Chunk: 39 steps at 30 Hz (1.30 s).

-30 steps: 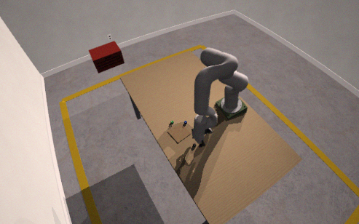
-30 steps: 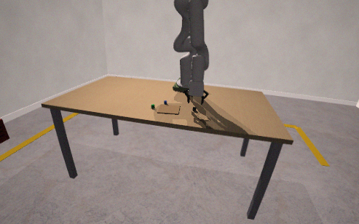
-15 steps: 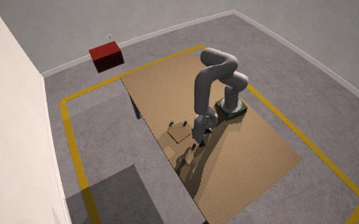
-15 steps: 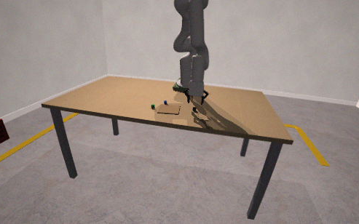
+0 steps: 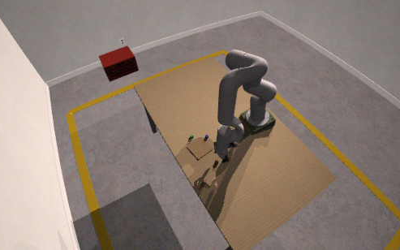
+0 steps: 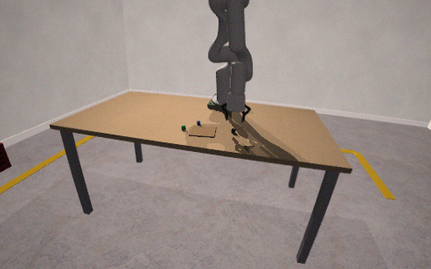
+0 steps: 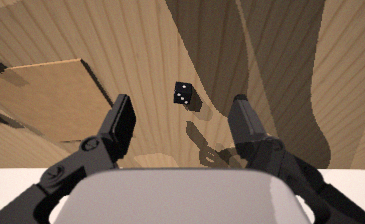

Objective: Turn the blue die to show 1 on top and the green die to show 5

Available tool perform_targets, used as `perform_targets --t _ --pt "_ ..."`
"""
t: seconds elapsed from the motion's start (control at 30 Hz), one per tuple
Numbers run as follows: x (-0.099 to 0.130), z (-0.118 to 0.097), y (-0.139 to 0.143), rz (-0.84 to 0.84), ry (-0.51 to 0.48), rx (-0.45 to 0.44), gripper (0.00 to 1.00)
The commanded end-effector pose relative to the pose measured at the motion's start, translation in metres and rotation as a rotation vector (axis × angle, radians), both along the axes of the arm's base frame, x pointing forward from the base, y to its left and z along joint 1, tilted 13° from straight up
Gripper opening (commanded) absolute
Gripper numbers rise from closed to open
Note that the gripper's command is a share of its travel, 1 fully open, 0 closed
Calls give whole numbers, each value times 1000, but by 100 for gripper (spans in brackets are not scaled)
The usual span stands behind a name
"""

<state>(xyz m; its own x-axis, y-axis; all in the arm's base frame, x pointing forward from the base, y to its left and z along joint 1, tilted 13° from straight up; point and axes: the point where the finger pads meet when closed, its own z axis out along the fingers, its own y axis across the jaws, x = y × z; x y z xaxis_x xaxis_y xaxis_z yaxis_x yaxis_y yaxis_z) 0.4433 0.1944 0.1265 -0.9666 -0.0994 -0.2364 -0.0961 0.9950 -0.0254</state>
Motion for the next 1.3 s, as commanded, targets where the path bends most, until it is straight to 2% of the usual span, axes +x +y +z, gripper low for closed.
perform_targets --t 0.0,0.13,0.2,0.33,0.77,0.83,1.17,1.27 --pt "-5 28 0 1 11 2 100" --pt "-13 60 0 1 11 2 100" --pt "-13 60 0 1 11 2 100" --pt "-18 83 0 1 11 2 100" --pt "-18 86 -6 -32 13 11 100" --pt "-13 84 -38 -190 21 49 100" --pt "-9 81 -99 -500 28 124 100" --pt "-10 79 -125 -638 28 157 100"
